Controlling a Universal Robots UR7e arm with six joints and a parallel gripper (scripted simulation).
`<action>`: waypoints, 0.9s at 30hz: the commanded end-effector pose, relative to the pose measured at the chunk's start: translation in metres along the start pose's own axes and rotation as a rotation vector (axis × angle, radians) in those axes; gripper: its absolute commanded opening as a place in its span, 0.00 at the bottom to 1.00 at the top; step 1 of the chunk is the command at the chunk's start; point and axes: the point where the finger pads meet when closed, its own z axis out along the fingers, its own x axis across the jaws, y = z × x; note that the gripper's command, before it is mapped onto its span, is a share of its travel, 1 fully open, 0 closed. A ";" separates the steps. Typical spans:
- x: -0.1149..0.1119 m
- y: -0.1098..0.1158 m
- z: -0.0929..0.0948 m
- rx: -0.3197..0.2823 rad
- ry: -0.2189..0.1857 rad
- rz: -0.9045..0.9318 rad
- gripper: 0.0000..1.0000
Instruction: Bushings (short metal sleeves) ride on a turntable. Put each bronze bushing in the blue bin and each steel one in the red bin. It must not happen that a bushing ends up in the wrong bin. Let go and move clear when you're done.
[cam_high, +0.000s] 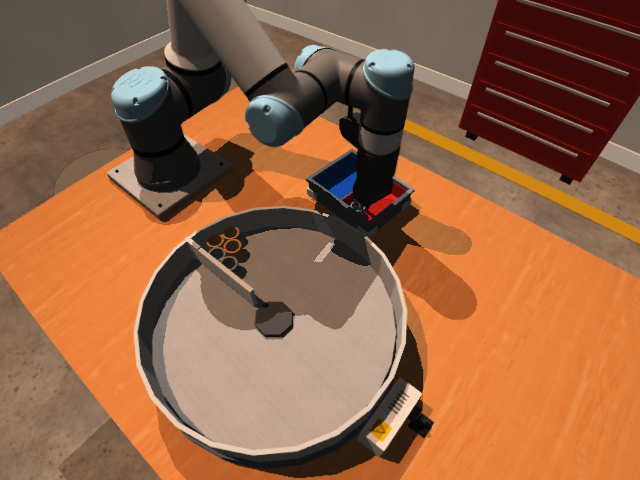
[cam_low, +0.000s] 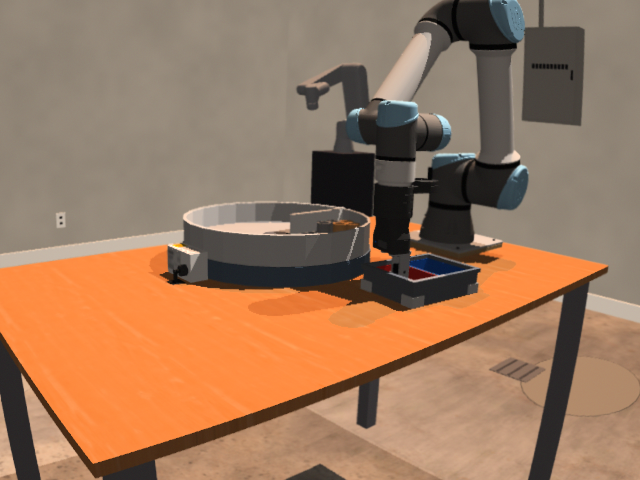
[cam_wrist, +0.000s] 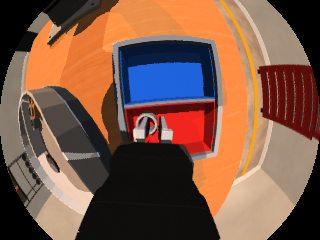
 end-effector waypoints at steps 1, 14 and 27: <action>0.000 0.000 -0.002 -0.001 0.001 0.000 0.42; 0.000 0.000 -0.006 -0.001 0.001 0.000 0.42; 0.000 0.000 -0.009 -0.001 0.001 0.000 0.42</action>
